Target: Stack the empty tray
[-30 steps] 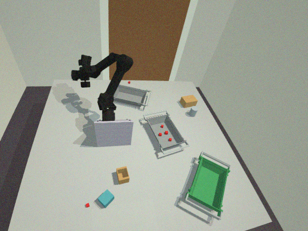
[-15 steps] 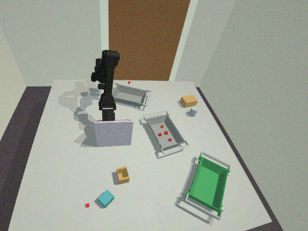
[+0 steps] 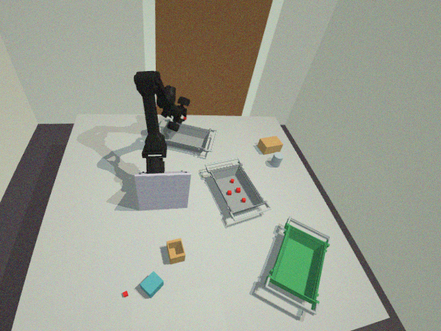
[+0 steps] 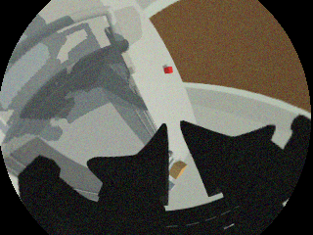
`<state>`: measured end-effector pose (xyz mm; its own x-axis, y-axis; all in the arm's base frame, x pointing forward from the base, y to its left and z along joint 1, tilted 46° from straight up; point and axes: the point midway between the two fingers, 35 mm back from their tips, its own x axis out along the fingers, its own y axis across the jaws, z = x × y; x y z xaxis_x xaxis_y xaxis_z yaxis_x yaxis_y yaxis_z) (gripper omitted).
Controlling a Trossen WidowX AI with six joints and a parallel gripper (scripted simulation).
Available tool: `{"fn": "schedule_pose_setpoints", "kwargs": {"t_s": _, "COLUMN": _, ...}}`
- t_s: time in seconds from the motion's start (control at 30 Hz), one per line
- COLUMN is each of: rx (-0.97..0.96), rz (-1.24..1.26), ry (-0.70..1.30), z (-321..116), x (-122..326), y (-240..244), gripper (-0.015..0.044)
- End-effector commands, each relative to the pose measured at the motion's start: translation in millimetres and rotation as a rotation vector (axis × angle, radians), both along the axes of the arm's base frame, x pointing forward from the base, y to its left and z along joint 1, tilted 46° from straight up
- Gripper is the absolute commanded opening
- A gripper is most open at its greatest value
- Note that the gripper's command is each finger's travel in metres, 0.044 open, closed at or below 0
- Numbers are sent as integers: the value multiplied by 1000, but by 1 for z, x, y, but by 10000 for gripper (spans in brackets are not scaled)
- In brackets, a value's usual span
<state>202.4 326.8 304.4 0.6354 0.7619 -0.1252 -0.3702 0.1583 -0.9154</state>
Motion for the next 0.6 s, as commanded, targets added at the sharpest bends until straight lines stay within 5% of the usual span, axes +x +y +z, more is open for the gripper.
{"fn": "schedule_pose_setpoints", "kwargs": {"t_s": 0.0, "rx": -13, "rz": -117, "ry": 195, "z": -31, "x": 56, "y": -23, "gripper": 83}}
{"fn": "schedule_pose_setpoints", "kwargs": {"t_s": 0.4, "rx": 117, "rz": -419, "ry": 840, "z": -117, "x": 150, "y": -123, "gripper": 83}}
{"fn": "schedule_pose_setpoints", "kwargs": {"t_s": 0.57, "rx": 259, "rz": -561, "ry": 1305, "z": -168, "x": 159, "y": -168, "gripper": 83}}
